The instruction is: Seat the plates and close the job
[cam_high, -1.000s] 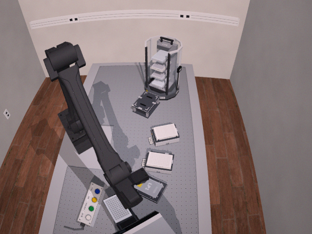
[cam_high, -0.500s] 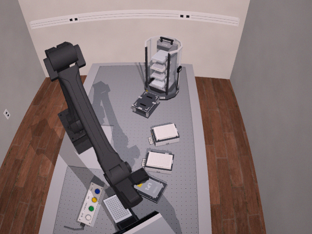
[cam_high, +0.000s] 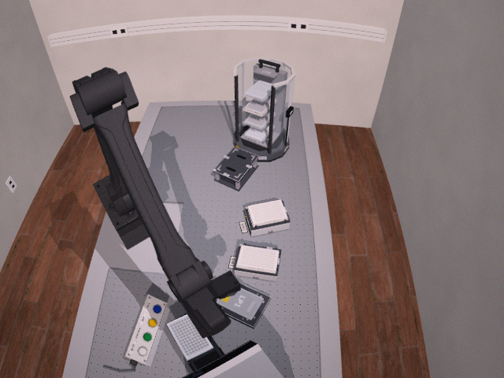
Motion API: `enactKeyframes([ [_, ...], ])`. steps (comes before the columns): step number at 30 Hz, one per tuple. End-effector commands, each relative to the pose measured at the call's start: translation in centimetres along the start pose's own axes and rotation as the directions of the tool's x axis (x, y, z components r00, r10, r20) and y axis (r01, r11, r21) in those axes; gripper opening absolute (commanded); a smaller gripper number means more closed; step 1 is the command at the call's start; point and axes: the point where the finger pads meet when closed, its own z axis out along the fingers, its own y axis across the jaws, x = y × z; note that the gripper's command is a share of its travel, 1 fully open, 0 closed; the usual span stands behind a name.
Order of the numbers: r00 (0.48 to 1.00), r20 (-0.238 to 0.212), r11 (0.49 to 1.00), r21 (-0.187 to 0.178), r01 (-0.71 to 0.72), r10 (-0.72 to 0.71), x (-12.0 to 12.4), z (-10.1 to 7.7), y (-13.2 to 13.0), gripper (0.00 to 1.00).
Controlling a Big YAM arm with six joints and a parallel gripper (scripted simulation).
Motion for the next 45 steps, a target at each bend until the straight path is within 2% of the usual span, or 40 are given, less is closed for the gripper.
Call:
enactKeyframes([
  [1, 1.000, 0.003, 0.999, 0.033, 0.002, -0.002, -0.1, -0.5, -1.3, 1.00],
  [8, 1.000, 0.003, 0.999, 0.033, 0.002, -0.002, -0.1, -0.5, -1.3, 1.00],
  [9, 1.000, 0.007, 0.998, 0.056, 0.008, -0.008, -0.4, -1.2, -1.6, 1.00],
  [10, 1.000, 0.007, 0.999, 0.044, 0.008, -0.008, -0.3, -1.8, -1.6, 1.00],
  [12, 1.000, 0.007, 0.998, 0.060, 0.008, -0.008, -0.4, -2.8, -2.4, 1.00],
  [17, 1.000, 0.007, 0.998, 0.062, 0.008, -0.008, -0.3, -4.2, -2.4, 1.00],
  [19, 1.000, 0.007, 0.998, 0.062, 0.008, -0.008, -0.3, -4.2, -2.4, 1.00],
  [20, 1.000, 0.003, 1.000, 0.007, 0.008, -0.008, -0.2, -2.7, -0.8, 1.00],
  [22, 1.000, 0.006, 0.998, 0.054, 0.008, -0.008, -0.3, -4.8, -2.0, 1.00],
  [23, 1.000, 0.006, 0.998, 0.063, 0.008, -0.008, -0.3, -5.3, -2.4, 1.00],
  [29, 1.000, 0.005, 0.998, 0.065, 0.008, -0.008, -0.2, -6.9, -2.4, 1.00],
  [30, 1.000, 0.005, 0.998, 0.059, 0.007, -0.008, -0.2, -6.7, -2.3, 1.00],
  [32, 1.000, 0.001, 1.000, -0.004, 0.007, -0.007, -0.1, -4.7, -0.3, 1.00],
  [33, 1.000, 0.001, 1.000, -0.014, 0.007, -0.007, 0.0, -4.4, 0.3, 1.00],
  [36, 1.000, 0.001, 1.000, -0.010, 0.007, -0.007, 0.0, -4.5, 0.1, 1.00],
  [37, 0.999, 0.006, 0.999, 0.016, -0.034, 0.034, -0.7, -5.4, 0.0, 1.00],
  [45, 0.955, 0.010, 0.955, 0.012, -0.296, 0.296, -3.2, -5.1, 0.9, 1.00],
])
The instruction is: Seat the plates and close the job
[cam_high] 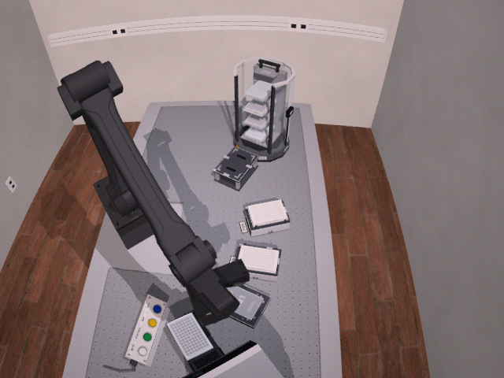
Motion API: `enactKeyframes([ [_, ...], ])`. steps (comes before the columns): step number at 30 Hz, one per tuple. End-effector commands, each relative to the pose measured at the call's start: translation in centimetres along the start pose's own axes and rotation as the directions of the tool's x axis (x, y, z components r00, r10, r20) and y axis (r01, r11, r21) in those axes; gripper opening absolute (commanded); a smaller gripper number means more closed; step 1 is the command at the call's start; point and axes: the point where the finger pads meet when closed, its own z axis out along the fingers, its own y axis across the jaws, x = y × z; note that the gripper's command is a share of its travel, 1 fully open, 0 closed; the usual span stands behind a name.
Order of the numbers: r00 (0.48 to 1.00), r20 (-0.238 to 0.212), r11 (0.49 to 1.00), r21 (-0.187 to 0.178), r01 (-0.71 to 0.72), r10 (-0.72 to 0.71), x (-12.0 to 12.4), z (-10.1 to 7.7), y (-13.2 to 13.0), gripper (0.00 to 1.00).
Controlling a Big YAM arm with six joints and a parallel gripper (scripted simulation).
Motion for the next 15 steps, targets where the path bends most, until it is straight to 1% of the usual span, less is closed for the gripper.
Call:
enactKeyframes([
  [1, 0.983, 0.003, 0.983, 0.007, -0.181, 0.181, -1.2, -0.4, 0.5, 1.00],
  [4, 0.960, 0.013, 0.960, 0.017, -0.280, 0.280, -2.3, -0.7, 0.3, 1.00],
  [6, 0.940, 0.005, 0.940, 0.007, -0.342, 0.342, -2.7, -0.3, 1.2, 1.00],
  [8, 0.940, 0.005, 0.940, 0.007, -0.342, 0.342, -2.7, -0.3, 1.2, 1.00],
  [9, 0.927, 0.011, 0.927, 0.011, -0.374, 0.374, -3.2, -0.5, 0.8, 1.00],
  [13, 0.871, -0.011, 0.871, -0.007, -0.491, 0.491, -4.2, 0.4, 2.3, 1.00],
  [15, 0.836, 0.001, 0.836, 0.001, -0.549, 0.549, -5.0, 0.0, 1.9, 1.00],
])
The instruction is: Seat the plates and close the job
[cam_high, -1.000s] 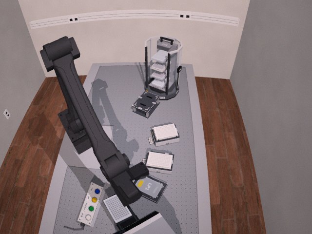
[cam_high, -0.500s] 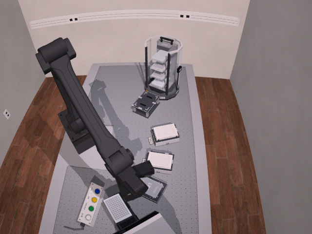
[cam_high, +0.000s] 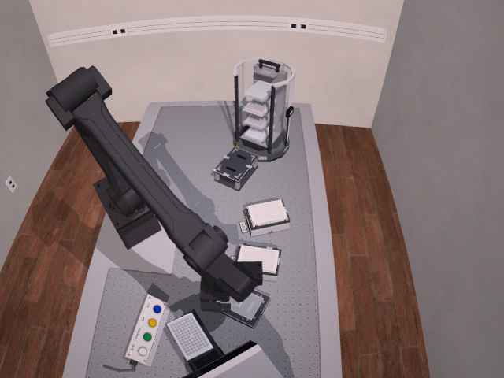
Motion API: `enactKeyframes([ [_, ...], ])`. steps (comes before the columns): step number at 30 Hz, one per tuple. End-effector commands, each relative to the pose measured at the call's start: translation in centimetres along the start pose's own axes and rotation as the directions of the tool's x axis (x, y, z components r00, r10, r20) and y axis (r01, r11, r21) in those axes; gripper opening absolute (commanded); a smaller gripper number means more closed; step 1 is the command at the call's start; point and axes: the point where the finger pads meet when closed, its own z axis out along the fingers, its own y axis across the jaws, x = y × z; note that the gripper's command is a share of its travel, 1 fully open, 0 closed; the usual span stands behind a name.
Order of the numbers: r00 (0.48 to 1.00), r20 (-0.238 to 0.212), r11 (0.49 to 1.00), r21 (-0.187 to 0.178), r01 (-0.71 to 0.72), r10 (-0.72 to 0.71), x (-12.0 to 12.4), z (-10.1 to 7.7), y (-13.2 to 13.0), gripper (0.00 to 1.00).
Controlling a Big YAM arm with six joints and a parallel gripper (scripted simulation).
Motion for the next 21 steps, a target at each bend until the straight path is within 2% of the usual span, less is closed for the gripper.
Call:
enactKeyframes([
  [1, 0.980, 0.002, 0.980, 0.001, -0.197, 0.197, -1.3, 0.0, 0.7, 1.00],
  [8, 0.908, 0.005, 0.908, 0.001, -0.419, 0.419, -3.0, -0.1, 2.5, 1.00],
  [10, 0.908, 0.005, 0.908, 0.001, -0.419, 0.419, -3.0, -0.1, 2.5, 1.00],
  [12, 0.877, 0.011, 0.877, 0.001, -0.480, 0.480, -3.7, -0.3, 2.8, 1.00],
  [16, 0.871, 0.030, 0.871, 0.002, -0.491, 0.491, -5.3, -0.9, 3.1, 1.00],
  [21, 0.871, 0.026, 0.871, 0.000, -0.491, 0.490, -6.3, -0.9, 4.6, 1.00],
])
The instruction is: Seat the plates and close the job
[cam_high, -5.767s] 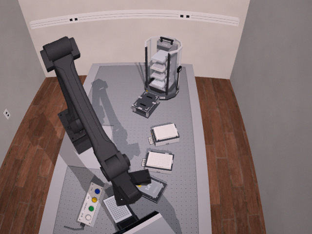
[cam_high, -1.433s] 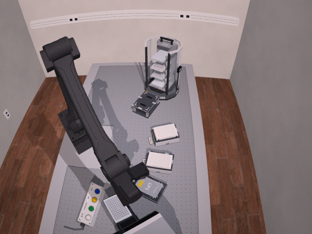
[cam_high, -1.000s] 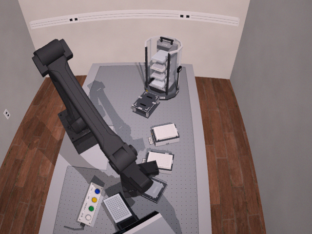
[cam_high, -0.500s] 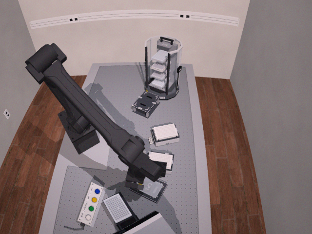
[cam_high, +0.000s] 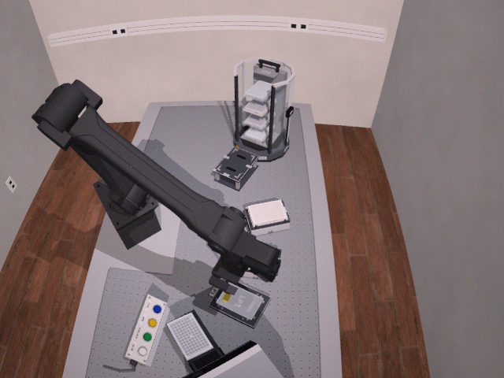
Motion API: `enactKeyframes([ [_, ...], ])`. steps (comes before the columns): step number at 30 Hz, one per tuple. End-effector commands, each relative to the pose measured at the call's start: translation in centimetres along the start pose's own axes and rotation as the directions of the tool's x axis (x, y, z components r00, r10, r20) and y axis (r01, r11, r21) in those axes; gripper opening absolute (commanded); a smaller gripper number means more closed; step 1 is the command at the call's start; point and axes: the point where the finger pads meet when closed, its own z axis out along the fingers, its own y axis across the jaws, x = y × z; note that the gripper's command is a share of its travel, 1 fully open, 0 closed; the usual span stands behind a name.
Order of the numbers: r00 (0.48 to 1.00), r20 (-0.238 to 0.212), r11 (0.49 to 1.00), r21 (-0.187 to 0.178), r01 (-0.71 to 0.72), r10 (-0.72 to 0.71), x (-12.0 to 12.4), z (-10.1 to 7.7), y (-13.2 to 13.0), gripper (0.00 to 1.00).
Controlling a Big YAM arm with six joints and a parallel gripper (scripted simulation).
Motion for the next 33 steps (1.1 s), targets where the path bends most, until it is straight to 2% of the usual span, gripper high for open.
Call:
enactKeyframes([
  [1, 0.998, 0.023, 0.999, -0.005, -0.054, 0.054, -2.1, -0.9, 0.9, 1.00],
  [6, 0.998, 0.019, 0.999, -0.005, -0.053, 0.053, -2.2, -0.8, 2.0, 1.00],
  [7, 0.999, 0.006, 0.999, -0.005, -0.048, 0.049, -1.6, -0.5, 2.4, 1.00],
  [8, 0.998, 0.018, 0.999, -0.006, -0.053, 0.053, -2.3, -0.8, 2.7, 1.00],
  [14, 0.998, 0.019, 0.999, -0.007, -0.054, 0.054, -2.8, -0.9, 4.7, 1.00],
  [17, 0.996, -0.023, 0.996, -0.004, 0.085, -0.085, -0.3, 0.3, 6.0, 1.00],
  [21, 0.977, -0.015, 0.977, -0.005, 0.215, -0.215, -0.5, 0.1, 7.2, 1.00],
  [23, 0.977, -0.015, 0.977, -0.005, 0.215, -0.215, -0.5, 0.1, 7.2, 1.00],
  [29, 0.916, -0.020, 0.916, -0.009, 0.401, -0.401, 0.3, 0.3, 9.2, 1.00],
  [33, 0.918, -0.008, 0.918, -0.006, 0.397, -0.397, -0.1, 0.0, 10.5, 1.00],
])
